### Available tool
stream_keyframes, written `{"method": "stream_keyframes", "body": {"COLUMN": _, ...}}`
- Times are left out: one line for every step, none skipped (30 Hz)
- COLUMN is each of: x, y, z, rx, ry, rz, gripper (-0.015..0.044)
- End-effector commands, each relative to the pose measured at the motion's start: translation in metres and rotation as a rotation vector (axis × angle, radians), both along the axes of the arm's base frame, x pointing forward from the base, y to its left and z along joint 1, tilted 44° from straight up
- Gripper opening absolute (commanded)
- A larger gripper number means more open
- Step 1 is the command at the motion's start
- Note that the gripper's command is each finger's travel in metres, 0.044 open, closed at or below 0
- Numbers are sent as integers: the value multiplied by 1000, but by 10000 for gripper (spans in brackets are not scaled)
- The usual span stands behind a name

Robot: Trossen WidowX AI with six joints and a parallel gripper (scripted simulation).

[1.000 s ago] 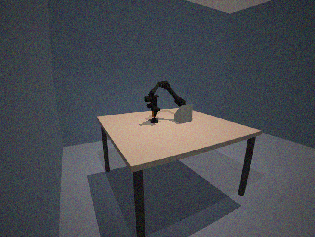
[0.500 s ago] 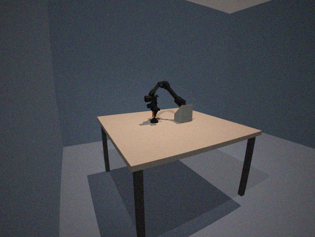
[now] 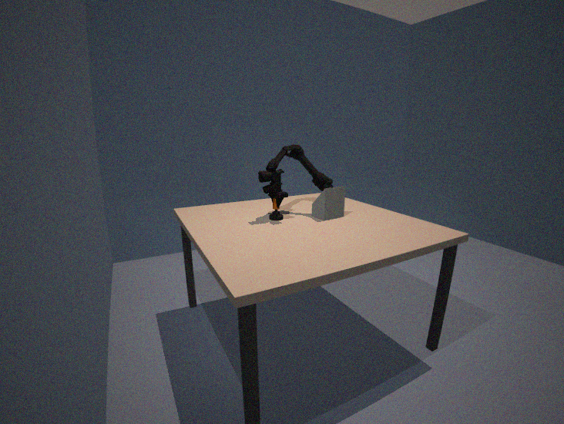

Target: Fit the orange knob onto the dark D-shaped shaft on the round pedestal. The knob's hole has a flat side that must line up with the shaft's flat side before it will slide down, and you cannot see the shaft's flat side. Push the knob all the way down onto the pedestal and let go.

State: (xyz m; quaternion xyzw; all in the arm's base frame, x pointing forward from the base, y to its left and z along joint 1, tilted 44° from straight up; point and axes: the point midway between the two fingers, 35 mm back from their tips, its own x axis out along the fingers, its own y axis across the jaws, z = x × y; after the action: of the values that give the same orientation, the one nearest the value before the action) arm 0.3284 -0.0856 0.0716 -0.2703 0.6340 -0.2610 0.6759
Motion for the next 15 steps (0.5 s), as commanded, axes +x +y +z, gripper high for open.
{"method": "stream_keyframes", "body": {"x": 0, "y": 0, "z": -1, "rx": -7, "ry": 42, "rz": 45, "gripper": 0}}
{"method": "stream_keyframes", "body": {"x": 0, "y": 0, "z": -1, "rx": -7, "ry": 42, "rz": 45, "gripper": 0}}
{"method": "stream_keyframes", "body": {"x": 0, "y": 0, "z": -1, "rx": -7, "ry": 42, "rz": 45, "gripper": 0}}
{"method": "stream_keyframes", "body": {"x": 0, "y": 0, "z": -1, "rx": -7, "ry": 42, "rz": 45, "gripper": 0}}
{"method": "stream_keyframes", "body": {"x": 1, "y": 0, "z": -1, "rx": -7, "ry": 42, "rz": 45, "gripper": 0}}
{"method": "stream_keyframes", "body": {"x": 1, "y": 0, "z": -1, "rx": -7, "ry": 42, "rz": 45, "gripper": 0}}
{"method": "stream_keyframes", "body": {"x": 1, "y": 0, "z": 0, "rx": -7, "ry": 41, "rz": 45, "gripper": 0}}
{"method": "stream_keyframes", "body": {"x": 1, "y": -1, "z": 0, "rx": -7, "ry": 41, "rz": 45, "gripper": 0}}
{"method": "stream_keyframes", "body": {"x": 1, "y": -1, "z": 0, "rx": -7, "ry": 41, "rz": 45, "gripper": 0}}
{"method": "stream_keyframes", "body": {"x": 1, "y": -1, "z": 0, "rx": -7, "ry": 41, "rz": 45, "gripper": 0}}
{"method": "stream_keyframes", "body": {"x": 1, "y": -1, "z": 0, "rx": -7, "ry": 41, "rz": 45, "gripper": 0}}
{"method": "stream_keyframes", "body": {"x": 1, "y": -2, "z": 0, "rx": -7, "ry": 41, "rz": 45, "gripper": 0}}
{"method": "stream_keyframes", "body": {"x": 1, "y": -2, "z": -1, "rx": -7, "ry": 41, "rz": 45, "gripper": 0}}
{"method": "stream_keyframes", "body": {"x": 1, "y": -2, "z": -1, "rx": -7, "ry": 41, "rz": 45, "gripper": 0}}
{"method": "stream_keyframes", "body": {"x": 1, "y": -2, "z": -1, "rx": -7, "ry": 42, "rz": 45, "gripper": 0}}
